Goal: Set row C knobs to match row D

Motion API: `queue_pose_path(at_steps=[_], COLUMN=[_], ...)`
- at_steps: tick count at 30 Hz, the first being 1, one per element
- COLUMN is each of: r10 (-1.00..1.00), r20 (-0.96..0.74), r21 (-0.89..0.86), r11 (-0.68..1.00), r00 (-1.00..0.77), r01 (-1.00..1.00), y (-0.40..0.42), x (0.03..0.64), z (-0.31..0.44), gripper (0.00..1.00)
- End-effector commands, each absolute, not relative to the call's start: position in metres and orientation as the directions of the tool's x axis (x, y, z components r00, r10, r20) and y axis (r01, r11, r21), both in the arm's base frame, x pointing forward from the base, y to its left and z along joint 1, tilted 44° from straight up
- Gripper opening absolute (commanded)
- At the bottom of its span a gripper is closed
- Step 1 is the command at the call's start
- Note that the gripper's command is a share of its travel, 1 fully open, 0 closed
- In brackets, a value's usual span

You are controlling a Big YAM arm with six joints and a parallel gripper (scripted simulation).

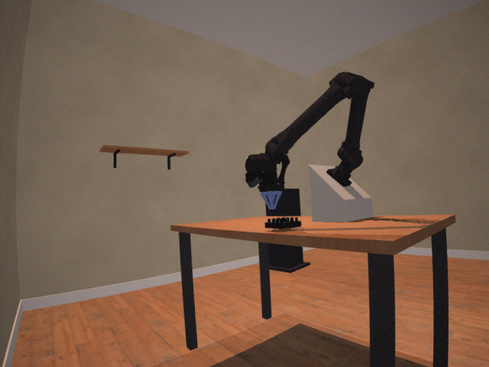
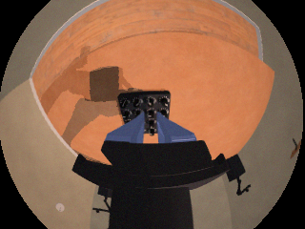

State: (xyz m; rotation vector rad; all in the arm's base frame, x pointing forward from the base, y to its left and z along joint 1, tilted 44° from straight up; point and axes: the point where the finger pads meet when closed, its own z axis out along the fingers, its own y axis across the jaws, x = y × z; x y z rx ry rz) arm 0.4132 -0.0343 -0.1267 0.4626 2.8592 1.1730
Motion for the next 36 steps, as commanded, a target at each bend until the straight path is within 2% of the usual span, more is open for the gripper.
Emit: queue_pose_path(at_steps=[1, 36], r10=[0.283, 0.290], r20=[0.112, 0.112], r21=[0.690, 0.690], r11=[0.667, 0.666], r00=[-0.952, -0.951], r01=[0.280, 0.284], y=[-0.027, -0.011], x=[0.412, 0.416], z=[-0.135, -0.153], gripper=[0.20, 0.20])
